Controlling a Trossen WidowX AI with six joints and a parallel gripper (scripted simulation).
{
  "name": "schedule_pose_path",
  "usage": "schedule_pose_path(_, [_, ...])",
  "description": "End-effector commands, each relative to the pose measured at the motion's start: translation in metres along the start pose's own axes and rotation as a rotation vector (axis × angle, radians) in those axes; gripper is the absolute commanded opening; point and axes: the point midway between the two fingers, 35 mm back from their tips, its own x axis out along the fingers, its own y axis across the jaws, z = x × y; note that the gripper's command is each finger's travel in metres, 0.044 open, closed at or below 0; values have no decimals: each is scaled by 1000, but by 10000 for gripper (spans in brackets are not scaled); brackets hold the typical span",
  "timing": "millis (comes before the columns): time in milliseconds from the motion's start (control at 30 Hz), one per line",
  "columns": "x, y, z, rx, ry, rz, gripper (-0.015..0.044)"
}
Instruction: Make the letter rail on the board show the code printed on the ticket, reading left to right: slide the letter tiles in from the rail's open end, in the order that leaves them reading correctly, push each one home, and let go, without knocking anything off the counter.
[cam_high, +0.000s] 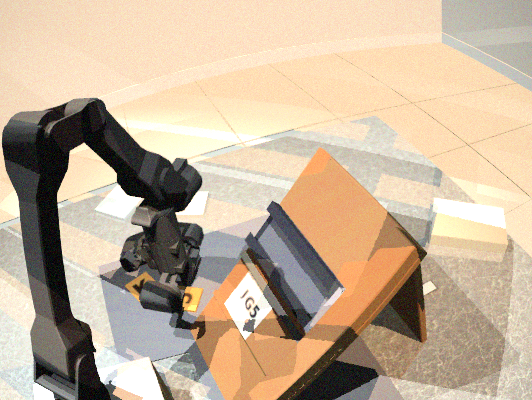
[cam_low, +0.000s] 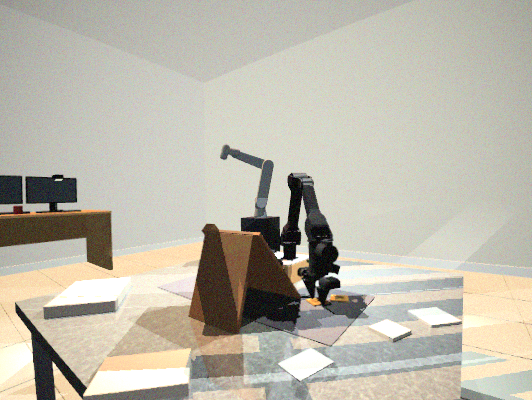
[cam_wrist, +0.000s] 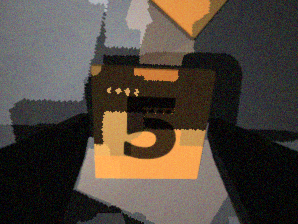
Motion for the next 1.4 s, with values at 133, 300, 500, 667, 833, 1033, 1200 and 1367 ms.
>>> schedule_pose_path(133, [0,0,-1,-3,5,-1,247])
schedule_pose_path(300, [-3,0,0,-3,5,-1,155])
schedule_pose_path(500, [-6,0,1,-3,5,-1,0])
schedule_pose_path(667, [-9,0,1,-3,5,-1,0])
schedule_pose_path(833, [-12,1,2,-3,5,-1,0])
schedule_pose_path(1033, [-15,1,2,-3,5,-1,0])
schedule_pose_path(1200, [-18,1,3,-3,5,-1,0])
schedule_pose_path(1367, [-21,1,3,-3,5,-1,0])
